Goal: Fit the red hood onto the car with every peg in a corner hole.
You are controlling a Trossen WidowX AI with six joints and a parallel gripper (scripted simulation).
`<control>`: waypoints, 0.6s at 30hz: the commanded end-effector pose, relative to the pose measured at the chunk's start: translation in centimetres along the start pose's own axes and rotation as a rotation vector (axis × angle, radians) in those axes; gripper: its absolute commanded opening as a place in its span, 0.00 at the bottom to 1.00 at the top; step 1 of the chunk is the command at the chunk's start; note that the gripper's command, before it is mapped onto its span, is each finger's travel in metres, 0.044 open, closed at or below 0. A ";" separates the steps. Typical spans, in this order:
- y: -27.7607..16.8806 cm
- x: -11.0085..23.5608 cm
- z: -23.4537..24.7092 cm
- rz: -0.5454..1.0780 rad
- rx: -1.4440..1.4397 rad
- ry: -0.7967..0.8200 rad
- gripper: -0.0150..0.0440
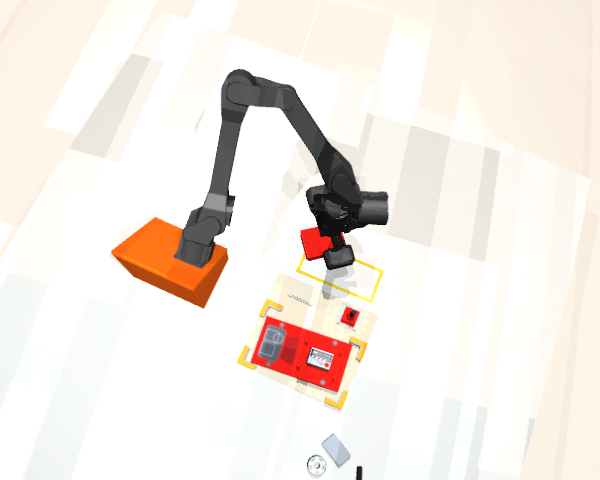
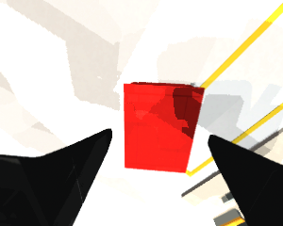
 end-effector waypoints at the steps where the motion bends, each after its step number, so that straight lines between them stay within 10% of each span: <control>1: -0.3 -0.5 -0.1 0.007 -0.011 -0.002 1.00; 18: -0.3 -1.0 -0.1 0.007 -0.011 -0.001 1.00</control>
Point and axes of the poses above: the point midway between the two fingers, 35 mm back from their tips, its own x axis back along the fingers, its own z axis across the jaws, y = z × x, the point moved 3 cm from there along x, back along the fingers, and after that the axes turned 6 degrees about -x, right-handed, at the moved point
